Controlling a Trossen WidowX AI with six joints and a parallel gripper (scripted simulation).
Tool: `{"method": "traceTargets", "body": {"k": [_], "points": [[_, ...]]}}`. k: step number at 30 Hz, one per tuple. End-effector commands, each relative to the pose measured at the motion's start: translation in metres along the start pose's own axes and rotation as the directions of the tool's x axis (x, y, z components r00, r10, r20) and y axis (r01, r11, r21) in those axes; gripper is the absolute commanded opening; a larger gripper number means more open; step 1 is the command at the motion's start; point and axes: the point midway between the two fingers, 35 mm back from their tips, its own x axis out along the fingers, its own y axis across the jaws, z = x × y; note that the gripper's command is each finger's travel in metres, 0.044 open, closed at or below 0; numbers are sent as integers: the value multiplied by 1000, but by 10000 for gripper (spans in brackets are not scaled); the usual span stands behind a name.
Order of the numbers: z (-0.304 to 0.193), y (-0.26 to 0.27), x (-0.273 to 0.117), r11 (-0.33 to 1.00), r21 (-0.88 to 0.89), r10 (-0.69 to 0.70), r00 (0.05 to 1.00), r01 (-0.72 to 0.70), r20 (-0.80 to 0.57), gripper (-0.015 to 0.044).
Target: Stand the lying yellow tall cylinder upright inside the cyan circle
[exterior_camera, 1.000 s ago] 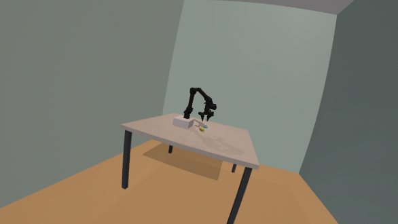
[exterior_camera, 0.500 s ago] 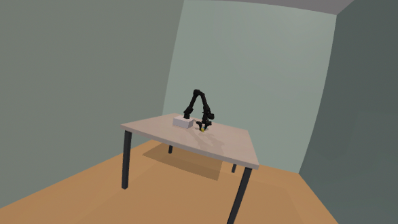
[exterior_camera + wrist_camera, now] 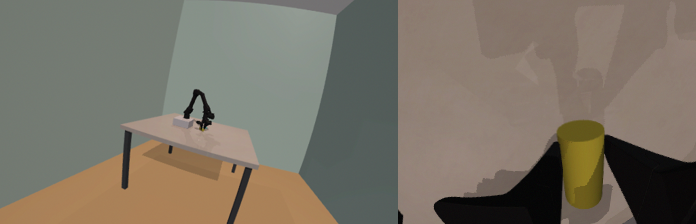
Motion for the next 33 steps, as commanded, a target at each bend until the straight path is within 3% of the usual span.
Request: {"method": "traceTargets", "body": {"k": [1,33], "points": [[4,1,-12,1000,-2,3,1000,-3,12,105],[0,0,-104,1000,-6,3,1000,-3,12,105]]}}
